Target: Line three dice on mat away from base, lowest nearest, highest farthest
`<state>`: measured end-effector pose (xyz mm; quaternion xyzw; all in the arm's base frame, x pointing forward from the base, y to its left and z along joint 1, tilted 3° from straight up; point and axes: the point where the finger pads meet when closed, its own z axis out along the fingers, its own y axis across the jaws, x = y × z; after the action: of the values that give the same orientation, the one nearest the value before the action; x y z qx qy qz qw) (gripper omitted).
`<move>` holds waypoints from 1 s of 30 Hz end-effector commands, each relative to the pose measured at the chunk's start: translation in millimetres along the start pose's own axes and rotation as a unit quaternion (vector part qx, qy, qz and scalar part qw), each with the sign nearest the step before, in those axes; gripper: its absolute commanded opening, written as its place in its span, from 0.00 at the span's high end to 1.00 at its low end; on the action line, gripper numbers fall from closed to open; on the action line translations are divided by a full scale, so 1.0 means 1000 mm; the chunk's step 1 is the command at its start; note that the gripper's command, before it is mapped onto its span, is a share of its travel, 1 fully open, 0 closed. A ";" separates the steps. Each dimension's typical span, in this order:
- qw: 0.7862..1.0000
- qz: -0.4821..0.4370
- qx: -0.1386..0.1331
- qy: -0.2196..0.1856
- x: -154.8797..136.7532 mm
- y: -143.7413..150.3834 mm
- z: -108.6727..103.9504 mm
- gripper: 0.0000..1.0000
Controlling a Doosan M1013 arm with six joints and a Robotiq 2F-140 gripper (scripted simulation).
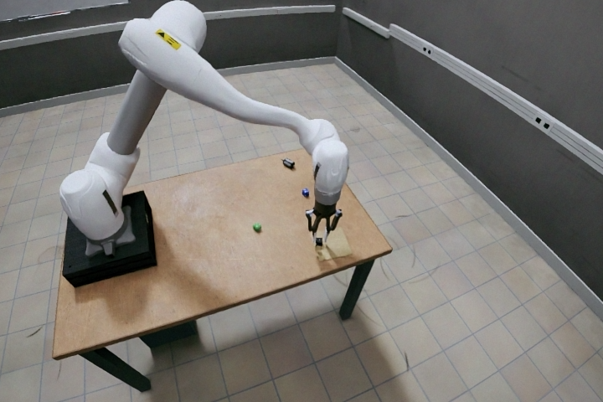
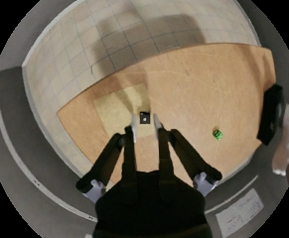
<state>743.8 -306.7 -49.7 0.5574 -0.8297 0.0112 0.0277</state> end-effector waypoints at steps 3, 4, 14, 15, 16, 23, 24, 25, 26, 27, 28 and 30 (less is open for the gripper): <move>1.000 0.000 0.001 0.000 0.000 -0.001 -0.028 0.68; 1.000 0.000 0.001 0.000 0.000 -0.001 -0.033 0.68; 1.000 0.000 0.001 0.000 0.000 -0.001 -0.067 0.68; 1.000 0.000 0.001 0.000 0.000 -0.001 -0.067 0.68; 1.000 0.000 0.001 0.000 0.000 -0.001 -0.068 0.68; 1.000 0.000 0.001 0.000 0.000 -0.001 -0.069 0.00; 1.000 0.000 0.001 0.000 0.000 -0.001 -0.069 0.00; 1.000 0.000 0.001 0.000 0.000 -0.001 -0.069 0.00; 1.000 0.000 0.001 0.000 0.000 -0.001 -0.069 0.00; 1.000 0.000 0.001 0.000 0.000 -0.001 -0.069 0.00; 1.000 0.000 0.001 0.000 0.000 -0.001 -0.069 0.00; 1.000 0.000 0.001 0.000 0.000 -0.001 -0.069 0.00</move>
<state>746.4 -303.3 18.1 0.5574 -0.8297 0.0114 0.0275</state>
